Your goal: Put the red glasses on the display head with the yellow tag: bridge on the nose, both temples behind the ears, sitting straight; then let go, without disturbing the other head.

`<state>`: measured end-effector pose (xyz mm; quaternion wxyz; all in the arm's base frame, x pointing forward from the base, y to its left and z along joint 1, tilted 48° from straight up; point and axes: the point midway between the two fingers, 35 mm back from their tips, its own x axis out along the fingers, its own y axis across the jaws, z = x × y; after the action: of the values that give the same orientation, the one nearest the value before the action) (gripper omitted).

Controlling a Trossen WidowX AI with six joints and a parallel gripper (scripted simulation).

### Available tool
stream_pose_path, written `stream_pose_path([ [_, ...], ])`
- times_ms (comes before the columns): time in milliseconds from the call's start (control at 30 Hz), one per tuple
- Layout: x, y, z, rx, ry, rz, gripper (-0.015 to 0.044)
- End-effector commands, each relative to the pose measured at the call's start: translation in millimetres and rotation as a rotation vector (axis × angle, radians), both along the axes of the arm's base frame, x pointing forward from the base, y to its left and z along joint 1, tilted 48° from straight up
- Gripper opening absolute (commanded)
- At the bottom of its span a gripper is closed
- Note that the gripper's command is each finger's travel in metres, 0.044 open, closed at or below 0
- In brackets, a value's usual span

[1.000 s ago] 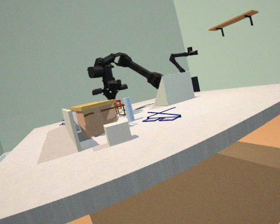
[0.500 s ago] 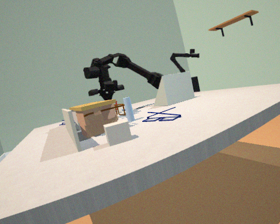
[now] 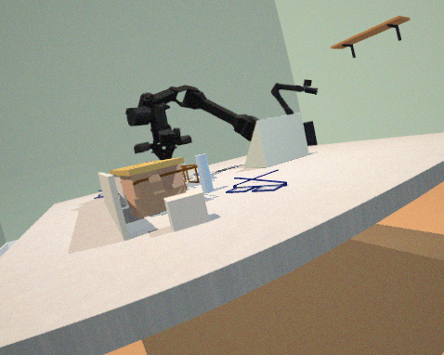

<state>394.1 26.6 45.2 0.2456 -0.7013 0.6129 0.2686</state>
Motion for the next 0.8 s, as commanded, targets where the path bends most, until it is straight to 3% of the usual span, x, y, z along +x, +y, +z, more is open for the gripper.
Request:
stream_pose_path([
  [0, 7.9, 0.8, 1.0, -0.002, -0.002, 0.003, 0.0000],
  [767, 27.6, 1.8, 0.3, -0.002, -0.003, 0.003, 0.0000],
])
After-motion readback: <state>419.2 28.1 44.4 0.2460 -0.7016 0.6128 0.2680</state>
